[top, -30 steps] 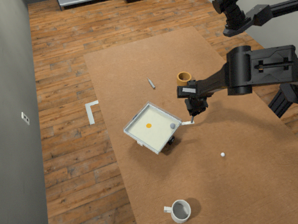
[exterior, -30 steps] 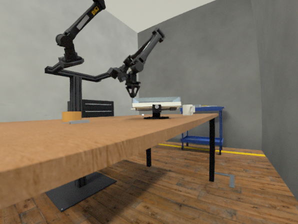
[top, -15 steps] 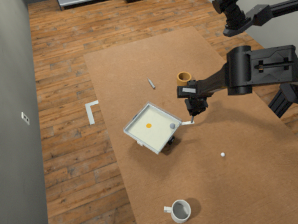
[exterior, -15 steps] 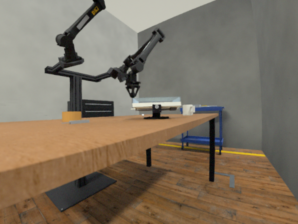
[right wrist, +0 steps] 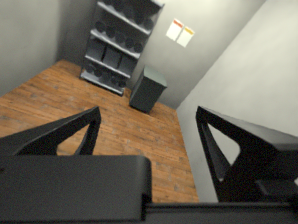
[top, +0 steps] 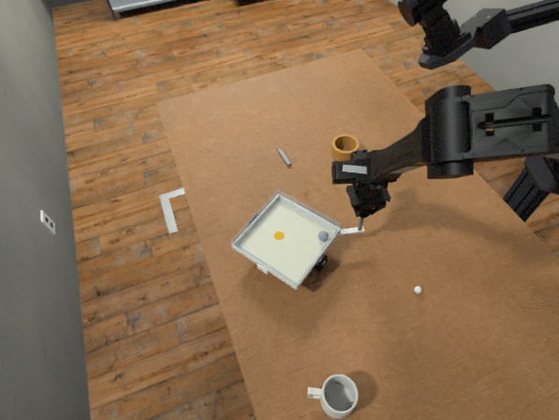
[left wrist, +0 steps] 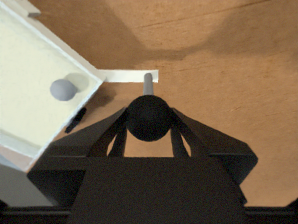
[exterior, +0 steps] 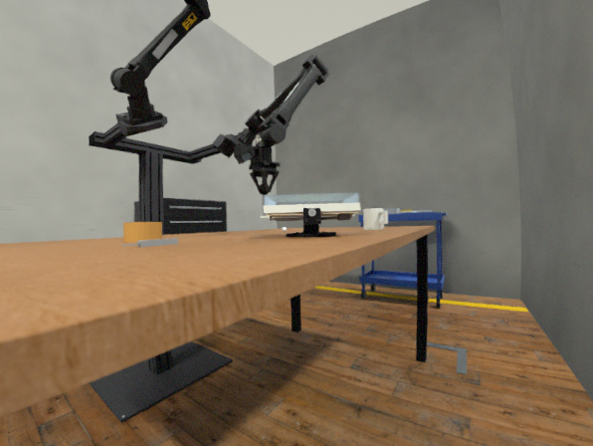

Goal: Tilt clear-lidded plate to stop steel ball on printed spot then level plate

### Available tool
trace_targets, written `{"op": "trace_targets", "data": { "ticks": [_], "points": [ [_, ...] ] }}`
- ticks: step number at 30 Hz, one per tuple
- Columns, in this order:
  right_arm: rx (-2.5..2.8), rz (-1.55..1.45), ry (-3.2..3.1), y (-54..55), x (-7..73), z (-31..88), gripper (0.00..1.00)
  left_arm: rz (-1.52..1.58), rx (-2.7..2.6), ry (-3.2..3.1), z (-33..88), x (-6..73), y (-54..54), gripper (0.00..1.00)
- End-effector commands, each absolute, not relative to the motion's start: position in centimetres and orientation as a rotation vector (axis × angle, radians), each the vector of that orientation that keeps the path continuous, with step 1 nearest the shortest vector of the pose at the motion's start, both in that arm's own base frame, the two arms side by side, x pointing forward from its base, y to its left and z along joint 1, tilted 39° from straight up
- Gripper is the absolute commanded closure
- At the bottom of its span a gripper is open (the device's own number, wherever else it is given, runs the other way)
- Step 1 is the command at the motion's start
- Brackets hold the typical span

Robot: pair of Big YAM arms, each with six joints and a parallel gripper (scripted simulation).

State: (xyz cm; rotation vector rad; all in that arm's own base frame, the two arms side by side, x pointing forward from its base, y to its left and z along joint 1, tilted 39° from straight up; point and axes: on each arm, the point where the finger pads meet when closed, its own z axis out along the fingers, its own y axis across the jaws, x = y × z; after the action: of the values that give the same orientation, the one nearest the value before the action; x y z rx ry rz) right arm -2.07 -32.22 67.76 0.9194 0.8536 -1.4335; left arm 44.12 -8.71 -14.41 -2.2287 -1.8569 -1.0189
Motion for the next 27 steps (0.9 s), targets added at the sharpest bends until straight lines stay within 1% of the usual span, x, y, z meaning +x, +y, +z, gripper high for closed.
{"op": "trace_targets", "data": {
  "ticks": [1,27],
  "points": [
    [0.891,-1.462,0.827,-31.6,-2.4,69.9,0.0,-1.044,-2.273,-1.863,-13.1,44.8,-10.8,1.0],
    [0.891,-1.462,0.827,-31.6,-2.4,69.9,0.0,-1.047,-2.258,-1.866,-13.0,44.8,-9.0,1.0]
  ]
}}
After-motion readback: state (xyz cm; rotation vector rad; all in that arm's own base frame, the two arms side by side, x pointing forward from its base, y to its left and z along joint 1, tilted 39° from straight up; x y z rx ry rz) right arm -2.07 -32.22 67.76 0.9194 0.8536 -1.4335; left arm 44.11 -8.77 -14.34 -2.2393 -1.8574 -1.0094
